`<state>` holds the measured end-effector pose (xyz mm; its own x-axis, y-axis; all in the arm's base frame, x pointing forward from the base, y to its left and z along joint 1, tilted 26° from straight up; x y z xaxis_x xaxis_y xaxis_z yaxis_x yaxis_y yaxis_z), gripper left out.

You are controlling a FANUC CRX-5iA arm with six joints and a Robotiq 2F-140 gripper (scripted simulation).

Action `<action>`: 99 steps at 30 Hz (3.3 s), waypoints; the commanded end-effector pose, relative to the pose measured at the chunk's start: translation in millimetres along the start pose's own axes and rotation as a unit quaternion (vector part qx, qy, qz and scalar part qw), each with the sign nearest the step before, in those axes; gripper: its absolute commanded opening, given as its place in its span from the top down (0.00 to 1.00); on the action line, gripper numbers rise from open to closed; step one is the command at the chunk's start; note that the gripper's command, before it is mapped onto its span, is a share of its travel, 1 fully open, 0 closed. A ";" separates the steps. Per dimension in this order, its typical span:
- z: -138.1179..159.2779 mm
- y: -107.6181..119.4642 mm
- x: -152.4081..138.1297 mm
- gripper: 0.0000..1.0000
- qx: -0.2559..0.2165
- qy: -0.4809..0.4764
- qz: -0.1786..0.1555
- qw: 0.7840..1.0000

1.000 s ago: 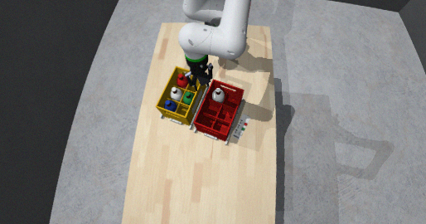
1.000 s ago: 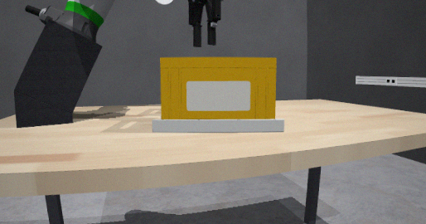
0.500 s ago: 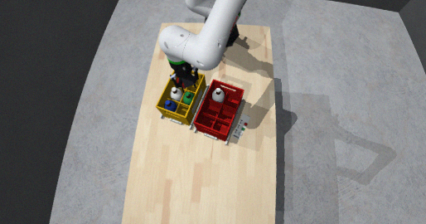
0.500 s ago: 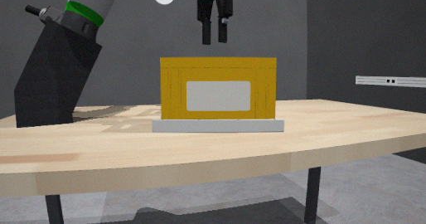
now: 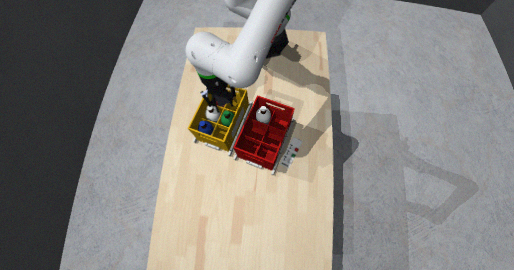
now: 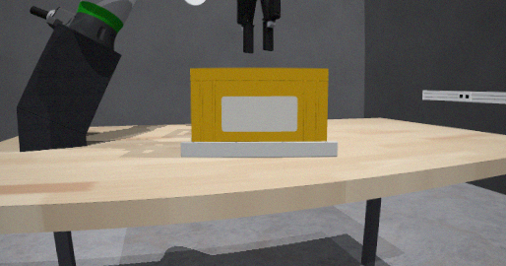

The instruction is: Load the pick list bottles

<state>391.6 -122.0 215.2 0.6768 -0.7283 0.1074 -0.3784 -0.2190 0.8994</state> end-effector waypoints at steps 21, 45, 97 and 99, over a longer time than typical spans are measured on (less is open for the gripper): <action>0.0 -27.4 0.2 0.56 0.000 0.000 0.000 1.000; 0.0 -54.0 0.2 0.56 0.000 0.000 0.000 1.000; 0.0 -81.9 0.2 0.90 0.000 0.000 0.000 1.000; 0.0 -81.9 0.2 0.90 0.000 0.000 0.000 1.000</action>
<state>422.4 -103.8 140.9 0.6770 -0.7282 0.1068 -0.3778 -0.2193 0.8995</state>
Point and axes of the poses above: the point where the finger pads meet when closed, its own y axis back along the fingers, its own x axis across the jaws, z = x × y, the point moved 8 cm from there along y, back along the fingers, and after that the axes turned 5 degrees about y, right-handed, at the moved point
